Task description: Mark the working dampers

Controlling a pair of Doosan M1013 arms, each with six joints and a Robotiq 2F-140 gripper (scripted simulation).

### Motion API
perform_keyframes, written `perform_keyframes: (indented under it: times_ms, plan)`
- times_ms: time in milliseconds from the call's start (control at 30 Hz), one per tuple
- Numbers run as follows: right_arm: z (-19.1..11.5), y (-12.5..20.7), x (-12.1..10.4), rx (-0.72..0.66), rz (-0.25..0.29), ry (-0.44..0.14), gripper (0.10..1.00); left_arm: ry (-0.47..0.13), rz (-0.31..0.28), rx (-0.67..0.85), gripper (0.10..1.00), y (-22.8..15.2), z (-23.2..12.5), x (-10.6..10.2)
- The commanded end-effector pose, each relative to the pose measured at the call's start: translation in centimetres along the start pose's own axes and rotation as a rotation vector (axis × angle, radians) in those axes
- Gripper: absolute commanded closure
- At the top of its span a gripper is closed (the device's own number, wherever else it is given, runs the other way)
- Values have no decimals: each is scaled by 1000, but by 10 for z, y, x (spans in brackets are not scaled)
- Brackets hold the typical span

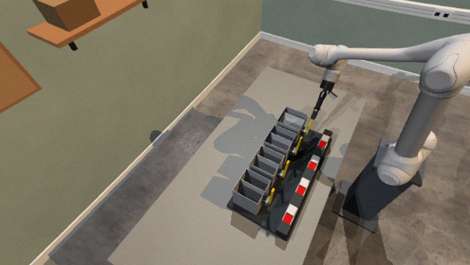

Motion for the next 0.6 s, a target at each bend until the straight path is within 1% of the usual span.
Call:
perform_keyframes:
  times_ms: [0, 67, 367, 567]
  plan:
    - [0, 0, 14, 1, 0, -1, 795, 1, 0, 0, 98, 0, 0, 0]
    - [0, 0, 14, 1, 0, -1, 795, 1, 0, 0, 98, 0, 0, 0]
    - [0, 0, 50, 1, 0, -1, 795, 1, 0, 0, 98, 0, 0, 0]
    - [0, 0, 61, 1, 0, -1, 795, 1, 0, 0, 98, 0, 0, 0]
Point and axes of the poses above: on each arm, the point where the finger pads meet when closed, its own x axis back along the fingers, its own y axis across the jaws, z = x × y, the point moved 2 cm from there along x, back along the fingers, and after that the axes turned 5 degrees about x, right-handed, at the moved point
